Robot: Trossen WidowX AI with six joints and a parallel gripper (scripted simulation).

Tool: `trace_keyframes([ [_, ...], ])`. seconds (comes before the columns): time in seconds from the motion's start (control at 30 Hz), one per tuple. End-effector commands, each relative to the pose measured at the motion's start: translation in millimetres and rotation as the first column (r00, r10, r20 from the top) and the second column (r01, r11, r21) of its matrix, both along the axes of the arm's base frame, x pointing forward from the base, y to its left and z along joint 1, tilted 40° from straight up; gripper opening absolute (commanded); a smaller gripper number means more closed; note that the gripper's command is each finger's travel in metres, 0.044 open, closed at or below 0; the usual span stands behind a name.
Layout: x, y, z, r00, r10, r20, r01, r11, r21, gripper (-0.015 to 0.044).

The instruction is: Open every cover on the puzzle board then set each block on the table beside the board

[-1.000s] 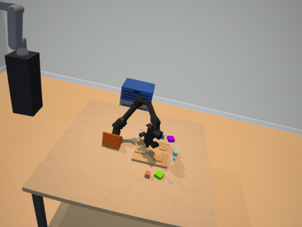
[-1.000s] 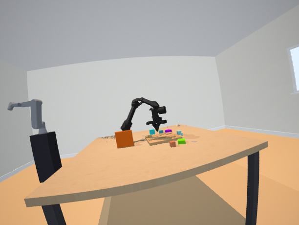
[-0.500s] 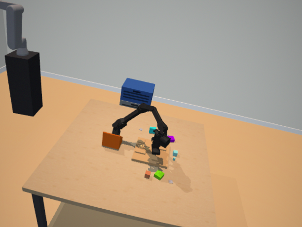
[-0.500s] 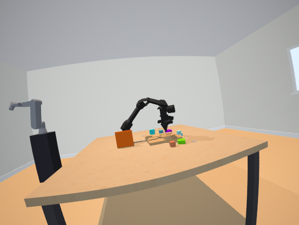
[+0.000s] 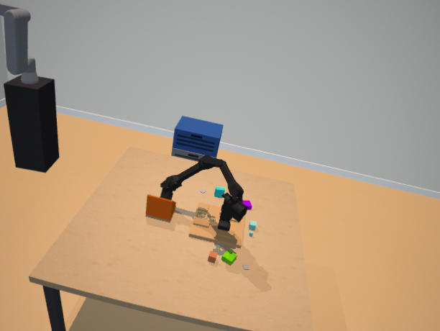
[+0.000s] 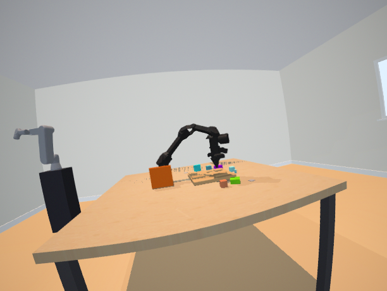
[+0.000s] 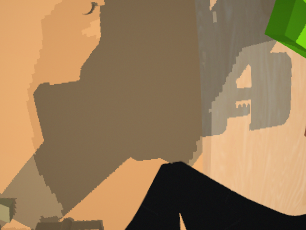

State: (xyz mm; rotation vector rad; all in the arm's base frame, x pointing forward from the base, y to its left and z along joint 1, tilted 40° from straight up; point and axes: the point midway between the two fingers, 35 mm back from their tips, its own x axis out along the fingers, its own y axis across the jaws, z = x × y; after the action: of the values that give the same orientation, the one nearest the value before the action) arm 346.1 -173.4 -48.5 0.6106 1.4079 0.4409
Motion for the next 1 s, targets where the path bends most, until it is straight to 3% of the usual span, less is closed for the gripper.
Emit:
trace_keyframes([
  [0.0, -1.0, 0.3, -2.1, 1.0, -0.005, -0.013, 0.005, 1.0, 0.003, 0.0],
  [0.97, 0.3, 4.6, -8.0, 1.0, -0.005, -0.013, 0.005, 1.0, 0.003, 0.0],
])
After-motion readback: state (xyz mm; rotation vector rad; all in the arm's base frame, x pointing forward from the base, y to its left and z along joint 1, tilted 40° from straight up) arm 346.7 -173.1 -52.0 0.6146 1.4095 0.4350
